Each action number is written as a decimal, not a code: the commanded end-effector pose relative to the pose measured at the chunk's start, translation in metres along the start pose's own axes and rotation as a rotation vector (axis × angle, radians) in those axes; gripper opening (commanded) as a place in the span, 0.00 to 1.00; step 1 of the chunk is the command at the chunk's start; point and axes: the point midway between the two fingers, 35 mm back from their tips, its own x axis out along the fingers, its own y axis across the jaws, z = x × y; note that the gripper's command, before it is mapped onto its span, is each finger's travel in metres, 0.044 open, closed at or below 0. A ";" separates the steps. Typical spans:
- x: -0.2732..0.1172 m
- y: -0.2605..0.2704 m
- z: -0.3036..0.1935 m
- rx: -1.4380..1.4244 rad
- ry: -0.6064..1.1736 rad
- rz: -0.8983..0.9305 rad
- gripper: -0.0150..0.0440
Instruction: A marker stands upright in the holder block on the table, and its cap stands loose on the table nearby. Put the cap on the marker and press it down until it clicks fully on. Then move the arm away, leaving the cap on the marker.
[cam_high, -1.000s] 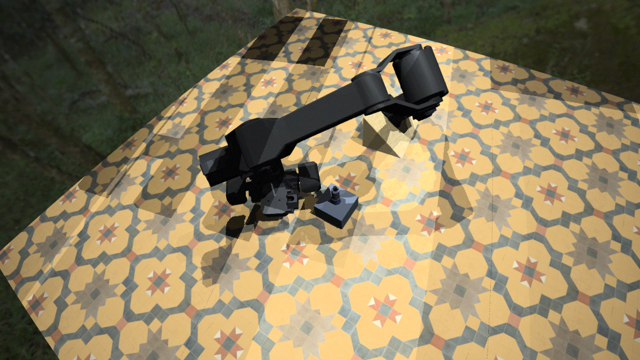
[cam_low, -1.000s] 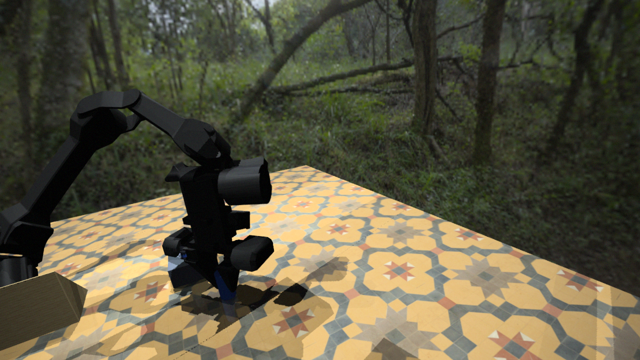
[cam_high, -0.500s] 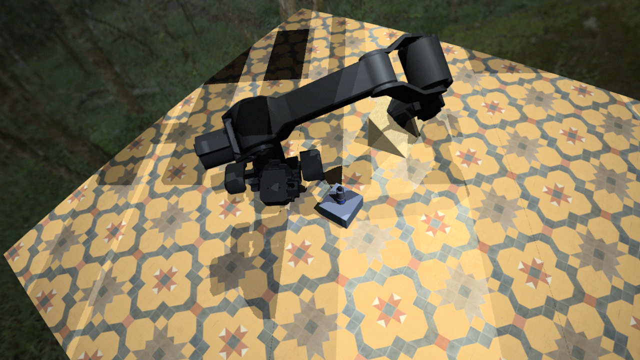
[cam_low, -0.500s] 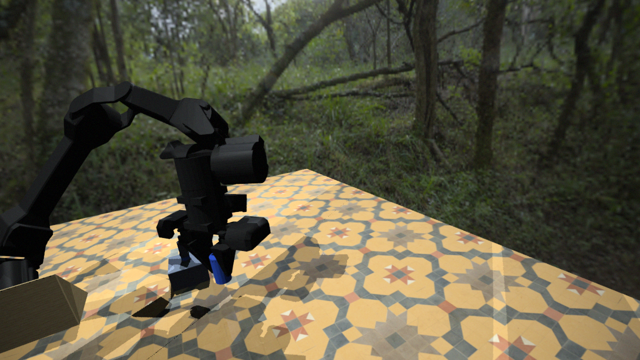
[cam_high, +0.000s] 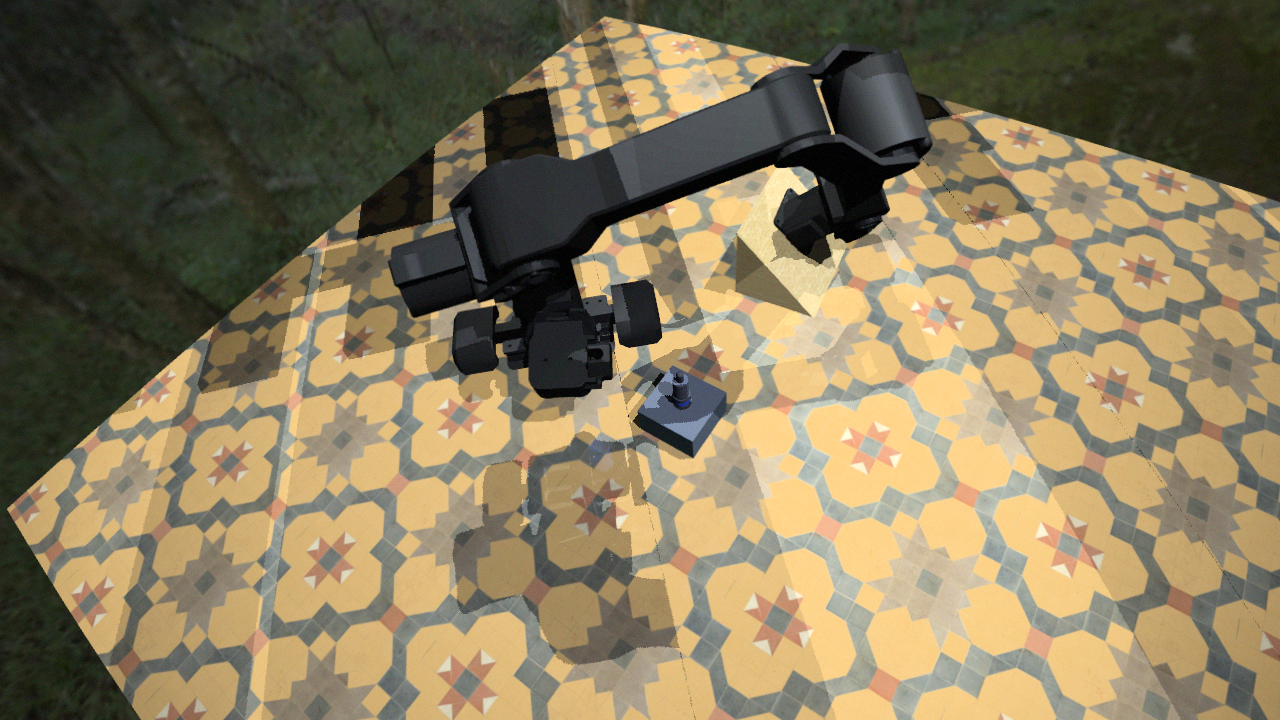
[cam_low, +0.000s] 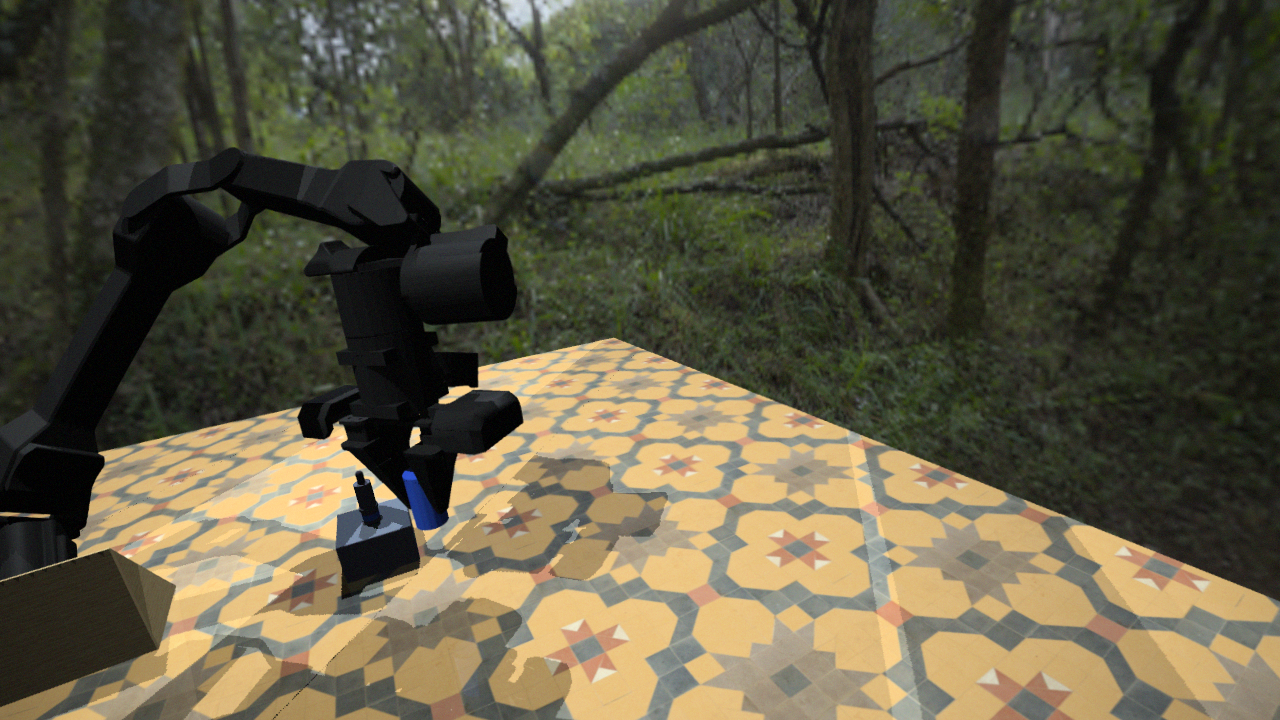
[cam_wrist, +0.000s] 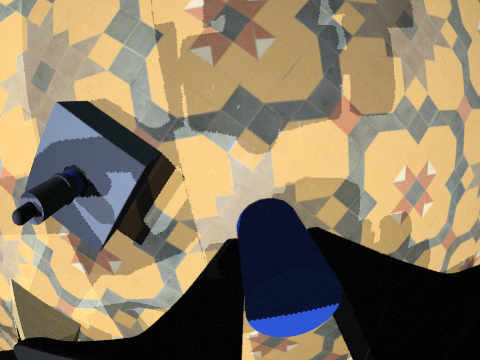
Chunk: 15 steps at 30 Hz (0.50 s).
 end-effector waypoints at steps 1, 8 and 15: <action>-0.005 0.011 0.003 0.002 0.005 0.004 0.25; -0.015 0.031 0.009 0.003 0.005 0.005 0.25; -0.024 0.051 0.015 0.004 0.005 0.007 0.25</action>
